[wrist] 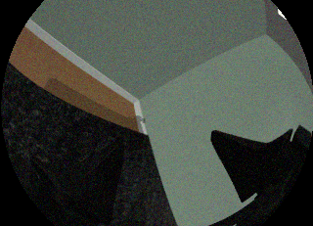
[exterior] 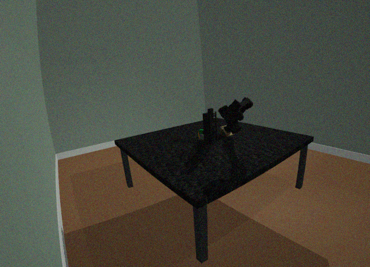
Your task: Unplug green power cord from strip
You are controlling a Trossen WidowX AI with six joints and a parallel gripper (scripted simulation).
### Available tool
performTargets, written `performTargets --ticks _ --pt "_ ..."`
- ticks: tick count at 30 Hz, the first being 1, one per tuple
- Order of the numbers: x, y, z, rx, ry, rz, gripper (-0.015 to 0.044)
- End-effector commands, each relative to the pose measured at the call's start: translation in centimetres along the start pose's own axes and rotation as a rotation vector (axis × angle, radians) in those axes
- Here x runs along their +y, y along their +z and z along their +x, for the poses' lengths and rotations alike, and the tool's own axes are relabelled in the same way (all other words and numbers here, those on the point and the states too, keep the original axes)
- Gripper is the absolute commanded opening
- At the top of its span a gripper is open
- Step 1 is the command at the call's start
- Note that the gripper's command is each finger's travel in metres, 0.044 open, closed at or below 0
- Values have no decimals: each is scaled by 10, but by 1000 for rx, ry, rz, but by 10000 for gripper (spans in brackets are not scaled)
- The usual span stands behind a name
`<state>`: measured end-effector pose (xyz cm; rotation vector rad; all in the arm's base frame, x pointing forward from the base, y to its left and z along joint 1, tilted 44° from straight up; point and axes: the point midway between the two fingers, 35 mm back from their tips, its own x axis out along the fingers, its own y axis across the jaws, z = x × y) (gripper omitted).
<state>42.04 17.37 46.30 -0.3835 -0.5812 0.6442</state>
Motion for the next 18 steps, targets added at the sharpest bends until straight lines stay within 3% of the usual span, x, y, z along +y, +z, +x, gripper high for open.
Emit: performTargets --ticks 1,4,9,18 --pt "0 -1 0 4 0 3 374" --pt "-6 -23 -4 66 -5 44 295" --pt "-26 -100 -28 291 -44 210 164" --pt "-45 -218 -100 663 -165 565 160"
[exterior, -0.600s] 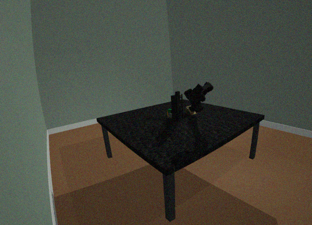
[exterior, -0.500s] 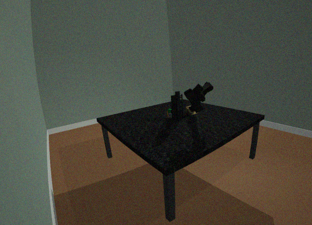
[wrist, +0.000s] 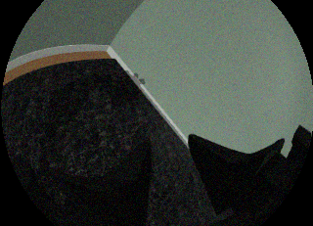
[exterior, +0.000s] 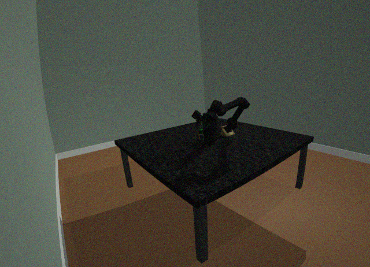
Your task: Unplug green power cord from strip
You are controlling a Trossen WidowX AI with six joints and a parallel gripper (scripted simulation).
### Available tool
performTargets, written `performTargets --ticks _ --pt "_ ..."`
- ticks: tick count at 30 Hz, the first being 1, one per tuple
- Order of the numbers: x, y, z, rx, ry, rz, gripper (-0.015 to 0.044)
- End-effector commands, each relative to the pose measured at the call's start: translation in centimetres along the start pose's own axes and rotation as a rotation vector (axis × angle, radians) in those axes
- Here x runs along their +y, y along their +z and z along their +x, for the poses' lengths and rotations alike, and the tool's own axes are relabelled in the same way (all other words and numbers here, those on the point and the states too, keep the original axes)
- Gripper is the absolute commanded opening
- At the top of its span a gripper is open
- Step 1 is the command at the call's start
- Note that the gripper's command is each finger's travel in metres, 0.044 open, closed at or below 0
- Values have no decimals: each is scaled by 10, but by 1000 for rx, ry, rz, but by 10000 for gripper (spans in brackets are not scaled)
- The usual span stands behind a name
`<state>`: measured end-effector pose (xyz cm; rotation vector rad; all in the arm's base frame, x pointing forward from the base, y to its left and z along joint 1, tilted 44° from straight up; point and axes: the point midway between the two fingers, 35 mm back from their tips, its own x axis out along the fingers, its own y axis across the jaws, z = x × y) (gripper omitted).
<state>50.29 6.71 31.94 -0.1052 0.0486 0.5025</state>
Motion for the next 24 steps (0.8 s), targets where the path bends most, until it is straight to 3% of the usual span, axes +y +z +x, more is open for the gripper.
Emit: performTargets --ticks 1,12,18,24 --pt "-28 -58 -6 171 -46 189 160" --pt "-80 -219 -81 652 -276 881 160" --pt "-77 -292 -154 910 -467 1374 160" --pt "-49 -331 -231 1148 -680 1920 160"
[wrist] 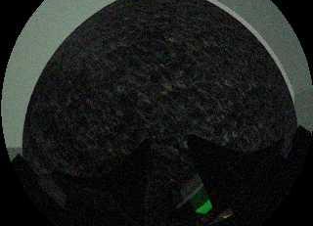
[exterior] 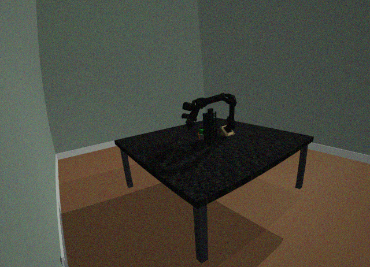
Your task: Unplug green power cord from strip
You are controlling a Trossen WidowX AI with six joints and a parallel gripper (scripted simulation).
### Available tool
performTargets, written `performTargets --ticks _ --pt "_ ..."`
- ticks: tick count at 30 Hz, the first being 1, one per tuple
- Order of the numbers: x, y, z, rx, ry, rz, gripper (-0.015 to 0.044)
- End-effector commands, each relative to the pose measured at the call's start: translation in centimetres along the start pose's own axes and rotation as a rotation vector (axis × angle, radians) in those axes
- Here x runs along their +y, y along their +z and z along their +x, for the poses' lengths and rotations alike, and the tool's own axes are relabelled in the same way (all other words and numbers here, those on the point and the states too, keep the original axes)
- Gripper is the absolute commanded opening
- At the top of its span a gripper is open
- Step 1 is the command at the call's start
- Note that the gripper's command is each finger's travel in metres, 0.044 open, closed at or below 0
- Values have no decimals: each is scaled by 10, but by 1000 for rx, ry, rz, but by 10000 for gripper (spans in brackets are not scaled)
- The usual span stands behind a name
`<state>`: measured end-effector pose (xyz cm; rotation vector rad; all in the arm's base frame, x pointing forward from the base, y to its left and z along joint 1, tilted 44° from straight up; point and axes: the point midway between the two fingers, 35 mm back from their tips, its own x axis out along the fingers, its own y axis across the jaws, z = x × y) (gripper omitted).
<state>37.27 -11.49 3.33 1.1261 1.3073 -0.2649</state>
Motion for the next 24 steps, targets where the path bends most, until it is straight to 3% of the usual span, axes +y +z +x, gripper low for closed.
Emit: performTargets --ticks 1,5,24 --pt "-67 -33 -5 247 -111 493 160" --pt "-92 -54 -14 378 -169 744 160" --pt "-85 -59 -16 379 -170 745 160"
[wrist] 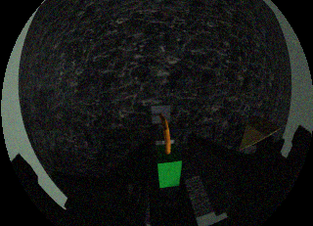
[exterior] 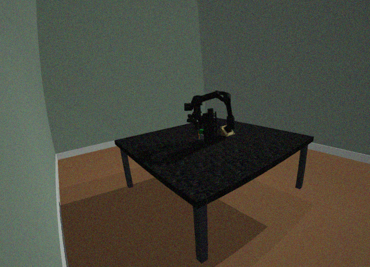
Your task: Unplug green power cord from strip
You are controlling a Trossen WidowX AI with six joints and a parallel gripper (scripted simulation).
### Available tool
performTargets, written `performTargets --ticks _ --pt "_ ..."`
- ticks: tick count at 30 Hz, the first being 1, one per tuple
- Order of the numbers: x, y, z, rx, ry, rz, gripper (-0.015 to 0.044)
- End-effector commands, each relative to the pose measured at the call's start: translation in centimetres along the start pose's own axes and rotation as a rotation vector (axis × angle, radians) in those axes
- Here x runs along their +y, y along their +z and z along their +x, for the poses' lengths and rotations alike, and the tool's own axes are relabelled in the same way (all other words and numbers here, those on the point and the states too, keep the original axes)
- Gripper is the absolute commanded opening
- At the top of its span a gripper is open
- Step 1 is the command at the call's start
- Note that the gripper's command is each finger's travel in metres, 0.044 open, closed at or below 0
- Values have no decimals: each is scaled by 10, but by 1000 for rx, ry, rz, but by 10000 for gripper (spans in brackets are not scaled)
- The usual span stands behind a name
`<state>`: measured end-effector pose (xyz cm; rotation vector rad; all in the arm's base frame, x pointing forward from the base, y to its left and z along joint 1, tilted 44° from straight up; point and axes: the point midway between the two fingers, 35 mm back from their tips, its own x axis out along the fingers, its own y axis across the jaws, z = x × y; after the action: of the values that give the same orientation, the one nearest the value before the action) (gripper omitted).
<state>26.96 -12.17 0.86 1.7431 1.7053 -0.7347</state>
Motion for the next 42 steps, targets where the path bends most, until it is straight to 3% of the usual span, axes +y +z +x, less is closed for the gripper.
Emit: performTargets --ticks 1,37,42 --pt "0 -7 -1 3 3 3 160" --pt "0 -38 12 5 3 3 160" --pt "1 -37 9 0 1 -2 48"
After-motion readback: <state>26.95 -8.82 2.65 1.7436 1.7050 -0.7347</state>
